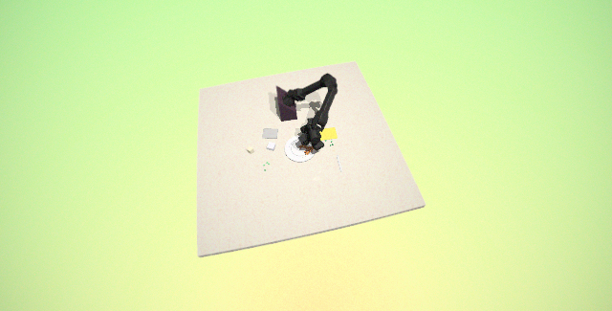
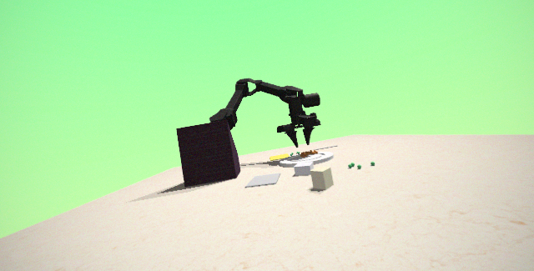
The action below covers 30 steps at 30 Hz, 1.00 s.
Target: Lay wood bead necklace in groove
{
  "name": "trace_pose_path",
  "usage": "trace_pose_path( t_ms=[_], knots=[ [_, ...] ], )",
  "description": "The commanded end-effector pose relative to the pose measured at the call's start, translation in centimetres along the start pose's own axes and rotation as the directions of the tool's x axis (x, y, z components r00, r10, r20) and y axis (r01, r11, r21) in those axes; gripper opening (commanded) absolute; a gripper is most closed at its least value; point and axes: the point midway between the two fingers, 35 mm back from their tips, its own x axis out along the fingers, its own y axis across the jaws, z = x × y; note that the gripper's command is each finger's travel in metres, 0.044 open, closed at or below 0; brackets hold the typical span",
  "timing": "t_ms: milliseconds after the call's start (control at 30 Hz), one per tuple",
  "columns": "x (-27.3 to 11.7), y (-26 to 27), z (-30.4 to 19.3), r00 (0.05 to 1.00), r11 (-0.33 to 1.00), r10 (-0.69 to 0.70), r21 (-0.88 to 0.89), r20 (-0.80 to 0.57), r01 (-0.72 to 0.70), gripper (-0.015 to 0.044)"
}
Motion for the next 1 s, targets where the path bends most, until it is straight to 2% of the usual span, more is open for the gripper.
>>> trace_pose_path(
  t_ms=[0,800,967],
  knots=[
    [-0.2,0.0,0.1,1.000,1.000,0.003,0.000,0.001,-0.003,0.0250],
    [3.1,-0.1,0.0,1.000,1.000,0.000,0.012,-0.004,0.000,0.0250],
    [2.8,-0.1,-0.1,1.000,1.000,-0.001,0.004,-0.006,0.001,0.0119]
  ],
)
